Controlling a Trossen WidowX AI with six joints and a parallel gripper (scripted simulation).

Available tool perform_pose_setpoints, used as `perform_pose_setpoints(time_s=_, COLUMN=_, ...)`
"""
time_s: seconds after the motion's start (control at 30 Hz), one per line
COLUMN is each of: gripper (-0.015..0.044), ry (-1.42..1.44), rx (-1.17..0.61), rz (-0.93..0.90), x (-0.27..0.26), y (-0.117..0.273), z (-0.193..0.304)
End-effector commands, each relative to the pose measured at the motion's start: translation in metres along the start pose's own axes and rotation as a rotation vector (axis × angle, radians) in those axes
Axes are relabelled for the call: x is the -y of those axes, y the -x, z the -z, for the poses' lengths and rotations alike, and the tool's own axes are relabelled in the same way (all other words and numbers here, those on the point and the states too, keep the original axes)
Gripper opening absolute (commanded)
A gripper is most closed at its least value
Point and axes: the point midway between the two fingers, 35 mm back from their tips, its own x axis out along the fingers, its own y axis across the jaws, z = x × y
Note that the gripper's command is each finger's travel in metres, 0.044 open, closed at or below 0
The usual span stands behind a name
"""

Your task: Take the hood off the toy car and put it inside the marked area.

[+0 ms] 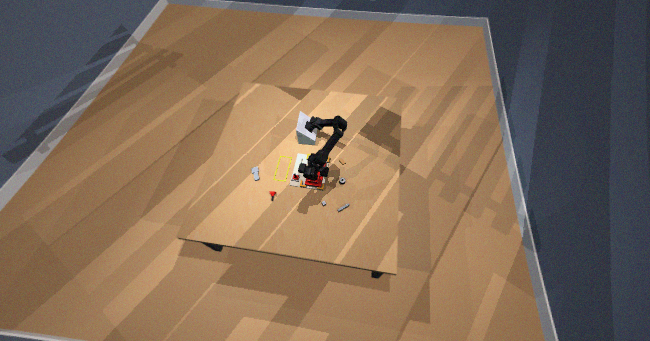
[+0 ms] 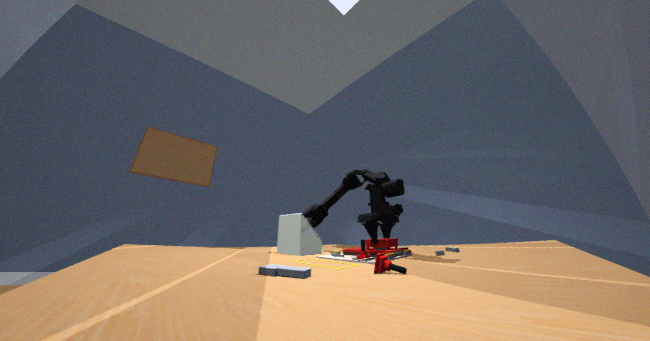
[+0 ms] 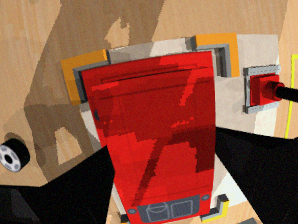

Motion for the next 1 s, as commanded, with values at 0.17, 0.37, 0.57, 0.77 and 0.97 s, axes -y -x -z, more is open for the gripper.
perform_pose_setpoints(time_s=0.17, gripper=0.0, ry=0.002, rx=0.006, rz=0.003, x=0.001, y=0.008, z=-0.001)
perform_pose_setpoints(time_s=0.37, gripper=0.0, ry=0.002, rx=0.006, rz=0.003, x=0.001, y=0.012, z=-0.001)
perform_pose_setpoints(time_s=0.57, gripper=0.0, ry=0.002, rx=0.006, rz=0.003, x=0.001, y=0.016, z=-0.001)
perform_pose_setpoints(time_s=0.77, gripper=0.0, ry=0.002, rx=0.005, rz=0.003, x=0.001, y=0.021, z=-0.001)
perform_pose_setpoints(time_s=0.97, gripper=0.0, ry=0.002, rx=0.005, rz=0.005, x=0.001, y=0.045, z=-0.002)
